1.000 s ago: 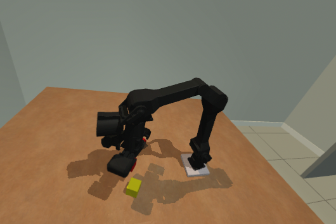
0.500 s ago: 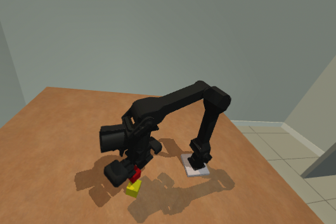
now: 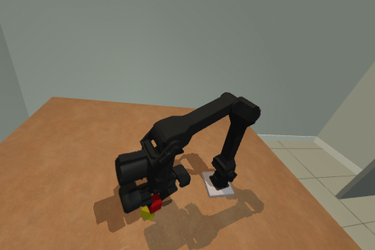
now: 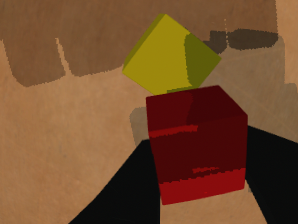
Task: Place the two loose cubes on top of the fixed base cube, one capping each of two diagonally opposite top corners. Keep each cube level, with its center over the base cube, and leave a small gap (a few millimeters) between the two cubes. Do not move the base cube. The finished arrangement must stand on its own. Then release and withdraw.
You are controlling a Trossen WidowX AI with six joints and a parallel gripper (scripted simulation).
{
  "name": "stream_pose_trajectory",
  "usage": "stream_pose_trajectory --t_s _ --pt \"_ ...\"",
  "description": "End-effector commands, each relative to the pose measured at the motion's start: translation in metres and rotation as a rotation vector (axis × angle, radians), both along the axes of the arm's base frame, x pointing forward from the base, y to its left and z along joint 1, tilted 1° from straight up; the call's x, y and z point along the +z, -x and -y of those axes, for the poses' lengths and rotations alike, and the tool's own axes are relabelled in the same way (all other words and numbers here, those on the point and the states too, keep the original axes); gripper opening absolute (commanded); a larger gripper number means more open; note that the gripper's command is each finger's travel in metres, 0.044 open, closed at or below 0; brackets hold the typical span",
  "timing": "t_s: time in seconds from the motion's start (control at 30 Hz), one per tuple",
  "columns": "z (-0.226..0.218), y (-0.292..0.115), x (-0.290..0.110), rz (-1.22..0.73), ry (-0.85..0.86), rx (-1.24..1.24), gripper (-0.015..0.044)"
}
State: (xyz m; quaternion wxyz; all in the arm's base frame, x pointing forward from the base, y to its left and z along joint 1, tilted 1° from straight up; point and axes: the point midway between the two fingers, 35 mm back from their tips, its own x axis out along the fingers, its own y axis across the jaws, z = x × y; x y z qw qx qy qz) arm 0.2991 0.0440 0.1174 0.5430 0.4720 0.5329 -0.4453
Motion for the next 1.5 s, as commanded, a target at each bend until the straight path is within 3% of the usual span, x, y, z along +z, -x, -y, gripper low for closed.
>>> stream_pose_trajectory --t_s 0.0,1.47 --pt "-0.001 0.000 0.000 0.003 -0.001 -0.021 0.0105" --pt "-0.001 -0.001 -0.027 0.003 -0.001 -0.021 0.0105"
